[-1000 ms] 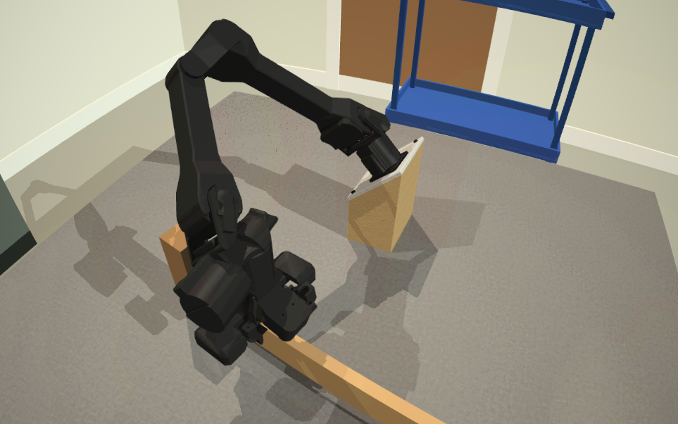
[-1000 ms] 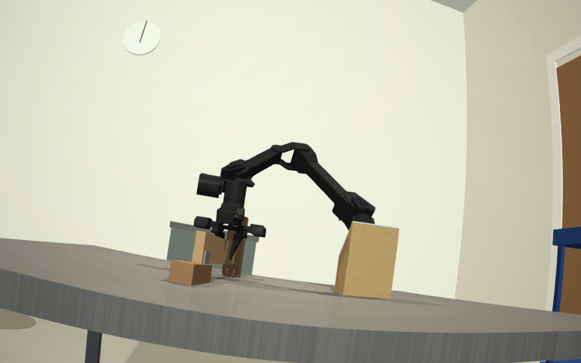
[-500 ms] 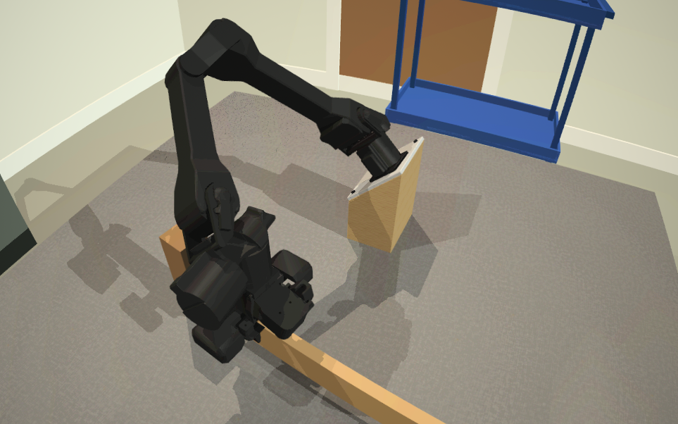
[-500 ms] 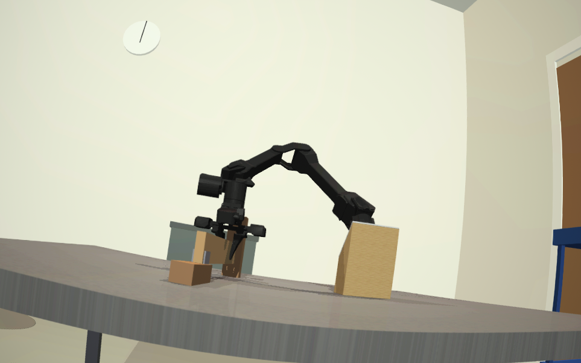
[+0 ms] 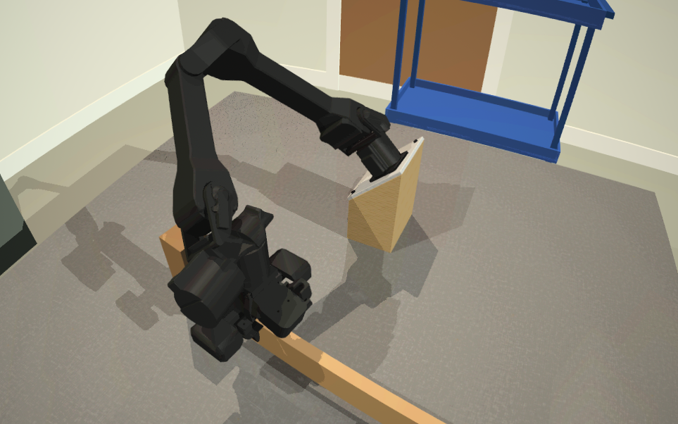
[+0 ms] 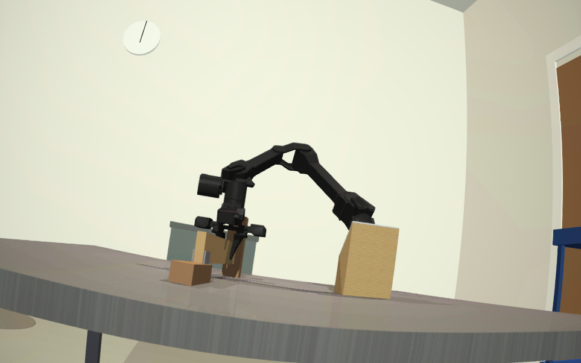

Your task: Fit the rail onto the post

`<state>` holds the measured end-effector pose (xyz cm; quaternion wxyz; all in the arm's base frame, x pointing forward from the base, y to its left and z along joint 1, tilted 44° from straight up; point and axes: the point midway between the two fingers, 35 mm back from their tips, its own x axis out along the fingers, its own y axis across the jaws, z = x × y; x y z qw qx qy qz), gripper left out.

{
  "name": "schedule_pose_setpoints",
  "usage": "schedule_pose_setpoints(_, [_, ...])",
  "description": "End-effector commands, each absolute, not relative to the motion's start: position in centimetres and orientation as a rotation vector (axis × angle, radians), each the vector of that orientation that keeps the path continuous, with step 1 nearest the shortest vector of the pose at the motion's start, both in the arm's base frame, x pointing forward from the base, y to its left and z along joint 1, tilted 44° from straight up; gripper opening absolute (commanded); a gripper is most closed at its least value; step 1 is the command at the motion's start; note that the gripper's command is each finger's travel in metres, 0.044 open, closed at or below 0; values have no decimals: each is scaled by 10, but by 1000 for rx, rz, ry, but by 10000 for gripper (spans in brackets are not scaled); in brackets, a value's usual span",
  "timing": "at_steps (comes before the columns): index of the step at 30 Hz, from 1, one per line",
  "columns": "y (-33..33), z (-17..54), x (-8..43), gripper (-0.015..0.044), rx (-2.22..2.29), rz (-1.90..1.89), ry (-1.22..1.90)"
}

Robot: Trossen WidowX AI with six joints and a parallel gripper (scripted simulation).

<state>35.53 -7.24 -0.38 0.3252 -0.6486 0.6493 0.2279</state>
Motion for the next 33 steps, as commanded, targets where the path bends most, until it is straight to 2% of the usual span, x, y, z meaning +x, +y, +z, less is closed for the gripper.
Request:
schedule_pose_setpoints(1, [-73,1,355,0,-1707,593,1698])
schedule_pose_setpoints(22, [-79,5,355,0,-1708,593,1698])
schedule_pose_setpoints(33, [-79,2,354,289,-1702,596,1705])
